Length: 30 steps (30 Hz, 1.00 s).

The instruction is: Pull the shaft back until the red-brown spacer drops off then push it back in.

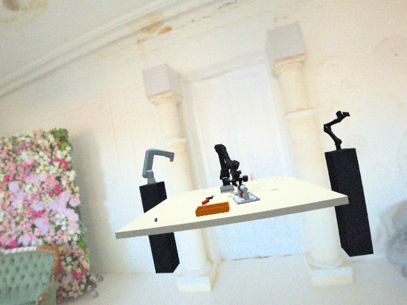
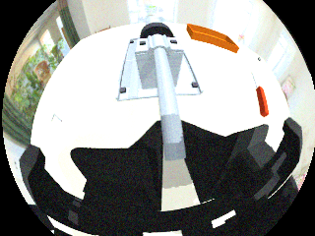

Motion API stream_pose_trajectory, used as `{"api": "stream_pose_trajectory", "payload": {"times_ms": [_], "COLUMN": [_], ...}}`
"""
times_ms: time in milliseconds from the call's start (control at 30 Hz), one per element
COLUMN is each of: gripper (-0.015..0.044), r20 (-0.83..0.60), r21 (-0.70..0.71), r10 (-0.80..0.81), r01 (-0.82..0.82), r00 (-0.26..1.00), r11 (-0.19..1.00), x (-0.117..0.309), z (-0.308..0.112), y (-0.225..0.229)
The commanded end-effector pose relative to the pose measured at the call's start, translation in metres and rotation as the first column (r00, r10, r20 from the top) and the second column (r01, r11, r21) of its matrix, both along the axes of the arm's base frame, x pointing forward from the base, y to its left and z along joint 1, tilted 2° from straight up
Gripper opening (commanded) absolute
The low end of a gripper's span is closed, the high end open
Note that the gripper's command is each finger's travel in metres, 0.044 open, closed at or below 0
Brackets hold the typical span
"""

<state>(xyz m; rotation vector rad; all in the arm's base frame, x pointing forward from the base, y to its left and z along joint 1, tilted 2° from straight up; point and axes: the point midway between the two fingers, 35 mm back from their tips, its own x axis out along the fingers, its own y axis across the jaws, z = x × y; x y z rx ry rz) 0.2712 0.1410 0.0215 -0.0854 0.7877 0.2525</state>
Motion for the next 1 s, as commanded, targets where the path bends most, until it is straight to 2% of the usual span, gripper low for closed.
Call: {"api": "stream_pose_trajectory", "payload": {"times_ms": [0,967], "gripper": [0.0,0.0], "r20": [-0.001,-0.001], "r21": [0.002,0.002], "r10": [-0.002,-0.002], "r01": [0.002,0.002], "r00": [1.0,1.0], "r11": [1.0,1.0], "x": [-0.0008,0.002], "z": [0.0,-0.0002], "y": [-0.0003,0.0006]}}
